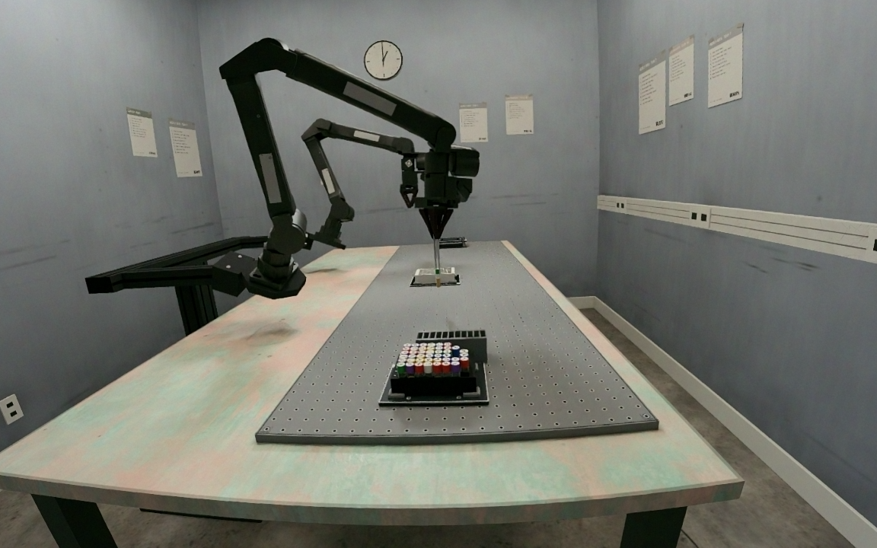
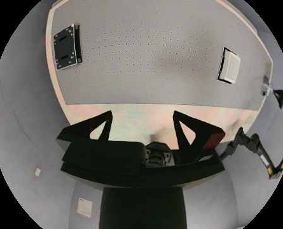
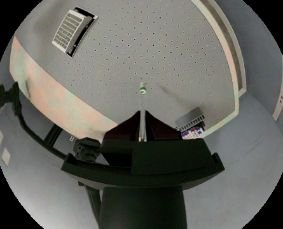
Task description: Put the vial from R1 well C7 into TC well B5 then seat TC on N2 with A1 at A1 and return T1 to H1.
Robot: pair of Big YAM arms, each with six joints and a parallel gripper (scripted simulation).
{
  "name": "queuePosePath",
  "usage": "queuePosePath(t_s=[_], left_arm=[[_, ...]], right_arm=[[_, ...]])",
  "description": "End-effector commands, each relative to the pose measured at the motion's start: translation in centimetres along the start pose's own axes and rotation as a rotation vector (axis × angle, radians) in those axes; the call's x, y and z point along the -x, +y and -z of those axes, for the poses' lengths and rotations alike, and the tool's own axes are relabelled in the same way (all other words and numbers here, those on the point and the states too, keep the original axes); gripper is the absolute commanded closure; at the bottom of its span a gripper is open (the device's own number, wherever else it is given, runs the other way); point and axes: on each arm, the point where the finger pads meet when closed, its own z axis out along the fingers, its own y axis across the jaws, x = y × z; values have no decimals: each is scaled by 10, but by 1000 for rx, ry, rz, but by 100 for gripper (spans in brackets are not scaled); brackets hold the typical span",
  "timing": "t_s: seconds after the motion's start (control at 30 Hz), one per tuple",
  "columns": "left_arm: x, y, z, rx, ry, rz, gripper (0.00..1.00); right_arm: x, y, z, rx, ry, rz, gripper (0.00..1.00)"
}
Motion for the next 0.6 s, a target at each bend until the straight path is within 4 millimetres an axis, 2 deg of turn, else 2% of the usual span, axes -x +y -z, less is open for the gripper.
queuePosePath(t_s=[0.0, 0.3, 0.57], left_arm=[[10, 4, 13, -3, -38, -4, 0], [10, 4, 13, -3, -38, -4, 0], [10, 4, 13, -3, -38, -4, 0]], right_arm=[[12, 1, 8, -7, -10, -13, 91], [27, 6, 17, -15, -30, -22, 91], [34, 15, 17, -15, -31, -22, 91]])
